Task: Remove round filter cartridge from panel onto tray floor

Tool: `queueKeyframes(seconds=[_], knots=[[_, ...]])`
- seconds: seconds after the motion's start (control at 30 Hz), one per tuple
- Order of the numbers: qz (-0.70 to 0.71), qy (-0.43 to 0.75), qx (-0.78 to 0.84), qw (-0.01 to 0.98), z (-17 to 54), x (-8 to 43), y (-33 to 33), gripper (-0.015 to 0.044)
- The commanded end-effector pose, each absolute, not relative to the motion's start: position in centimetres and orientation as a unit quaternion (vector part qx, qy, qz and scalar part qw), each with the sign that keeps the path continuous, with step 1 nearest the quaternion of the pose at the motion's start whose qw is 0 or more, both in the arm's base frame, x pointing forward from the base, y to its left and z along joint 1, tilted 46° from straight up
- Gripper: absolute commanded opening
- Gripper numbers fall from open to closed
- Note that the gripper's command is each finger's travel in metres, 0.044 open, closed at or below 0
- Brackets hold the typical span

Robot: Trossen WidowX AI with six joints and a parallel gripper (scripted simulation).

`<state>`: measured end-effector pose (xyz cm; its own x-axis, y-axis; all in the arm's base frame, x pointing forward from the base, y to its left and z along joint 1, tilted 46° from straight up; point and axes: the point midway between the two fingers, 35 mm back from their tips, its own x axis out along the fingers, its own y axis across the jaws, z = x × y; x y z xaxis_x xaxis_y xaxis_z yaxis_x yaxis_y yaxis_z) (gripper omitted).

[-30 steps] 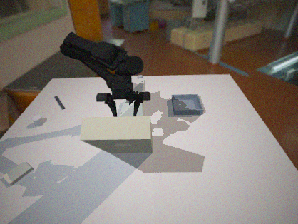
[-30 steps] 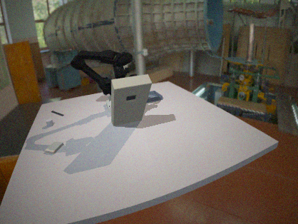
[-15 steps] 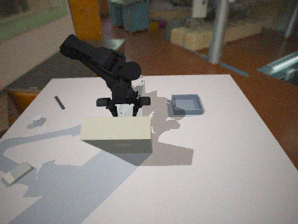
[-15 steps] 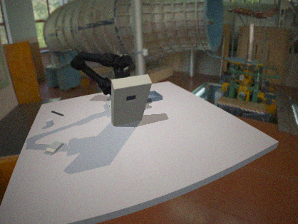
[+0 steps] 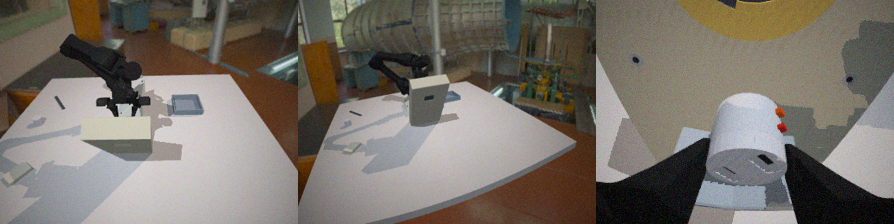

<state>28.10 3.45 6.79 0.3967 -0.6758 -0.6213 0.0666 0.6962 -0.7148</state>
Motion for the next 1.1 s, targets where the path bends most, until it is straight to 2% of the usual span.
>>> queueKeyframes(seconds=[0.0,0.23,0.77,1.07], knots=[[-0.239,0.491,-0.303,0.781,7.6,29.0,4.2,0.0000],[-0.238,0.492,-0.303,0.781,8.5,29.4,5.2,0.0000],[-0.238,0.493,-0.303,0.780,13.6,26.4,11.0,0.0000],[-0.237,0.493,-0.302,0.781,10.7,27.1,13.6,0.0000]])
